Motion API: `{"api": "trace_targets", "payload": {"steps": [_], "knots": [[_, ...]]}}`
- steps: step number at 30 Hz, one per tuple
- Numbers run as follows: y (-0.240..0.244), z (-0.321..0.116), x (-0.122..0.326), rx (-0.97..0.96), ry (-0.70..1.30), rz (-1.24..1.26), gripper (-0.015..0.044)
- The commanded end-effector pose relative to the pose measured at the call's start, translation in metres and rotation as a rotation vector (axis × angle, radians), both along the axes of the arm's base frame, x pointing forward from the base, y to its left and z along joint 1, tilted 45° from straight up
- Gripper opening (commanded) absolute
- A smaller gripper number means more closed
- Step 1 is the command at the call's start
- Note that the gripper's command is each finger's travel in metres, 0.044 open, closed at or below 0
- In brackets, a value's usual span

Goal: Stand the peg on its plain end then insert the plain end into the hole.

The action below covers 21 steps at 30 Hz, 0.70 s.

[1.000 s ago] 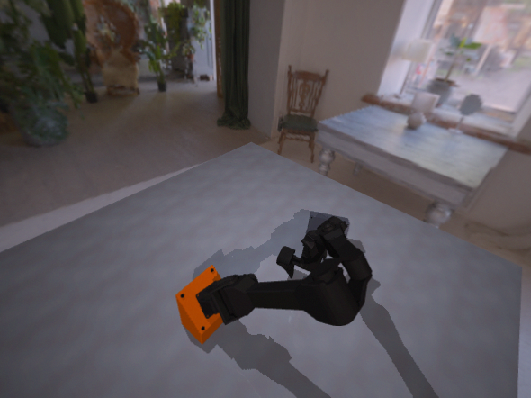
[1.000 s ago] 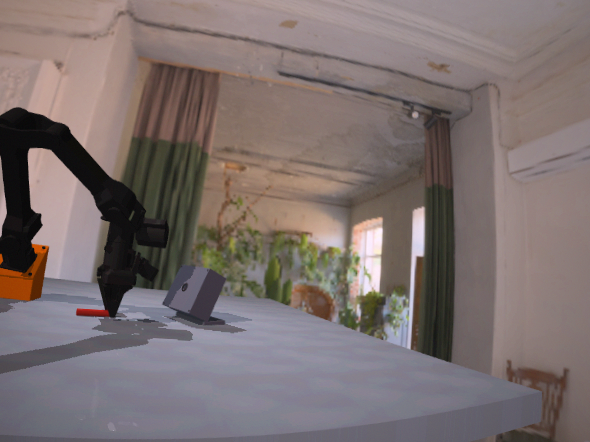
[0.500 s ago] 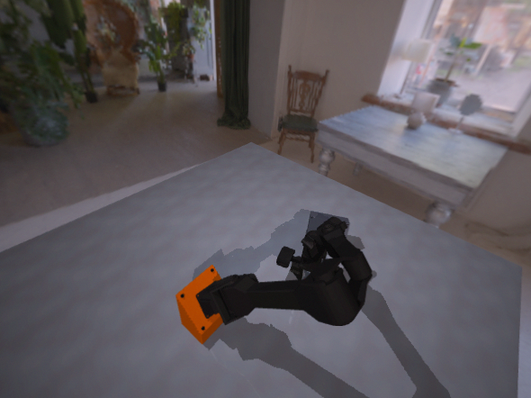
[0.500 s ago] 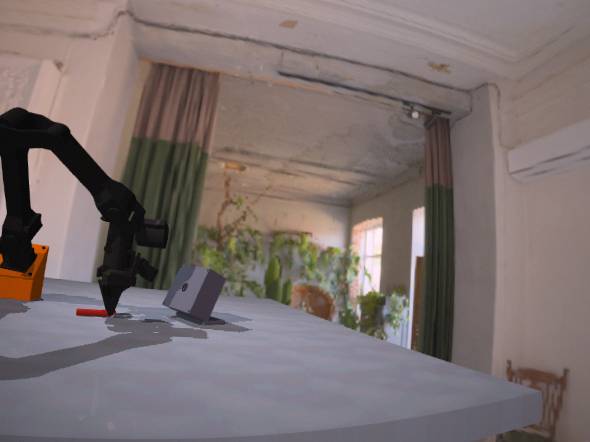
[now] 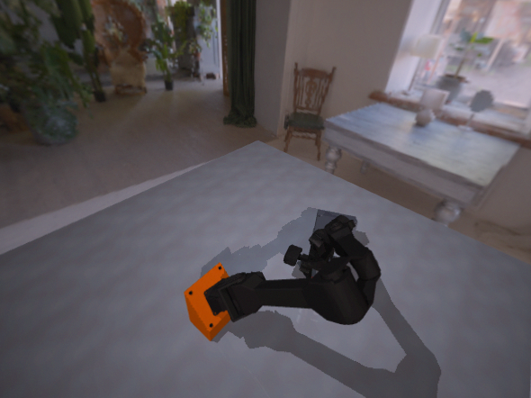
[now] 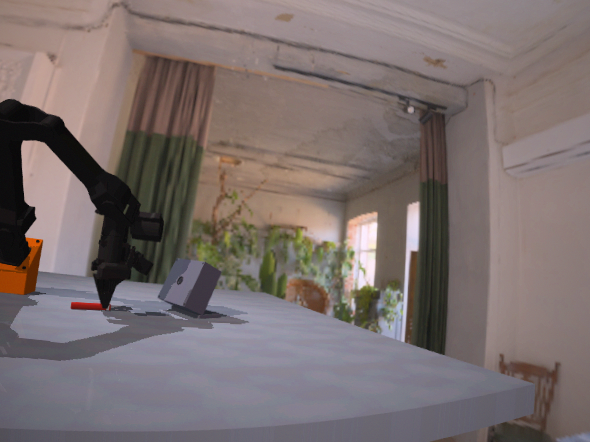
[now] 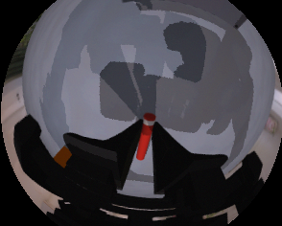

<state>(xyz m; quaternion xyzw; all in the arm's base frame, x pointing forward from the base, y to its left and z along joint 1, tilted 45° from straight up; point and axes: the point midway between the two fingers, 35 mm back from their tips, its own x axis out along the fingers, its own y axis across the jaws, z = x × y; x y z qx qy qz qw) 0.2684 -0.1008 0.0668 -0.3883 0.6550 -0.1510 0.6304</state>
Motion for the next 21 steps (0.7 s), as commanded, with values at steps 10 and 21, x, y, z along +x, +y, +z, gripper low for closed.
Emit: {"api": "trace_targets", "payload": {"steps": [10,21], "knots": [[0.0022,0.0032,-0.0024,0.019,-0.039,0.041,0.0051],[0.0053,0.0081,-0.0068,0.05,-0.1,0.107,0.0051]]}}
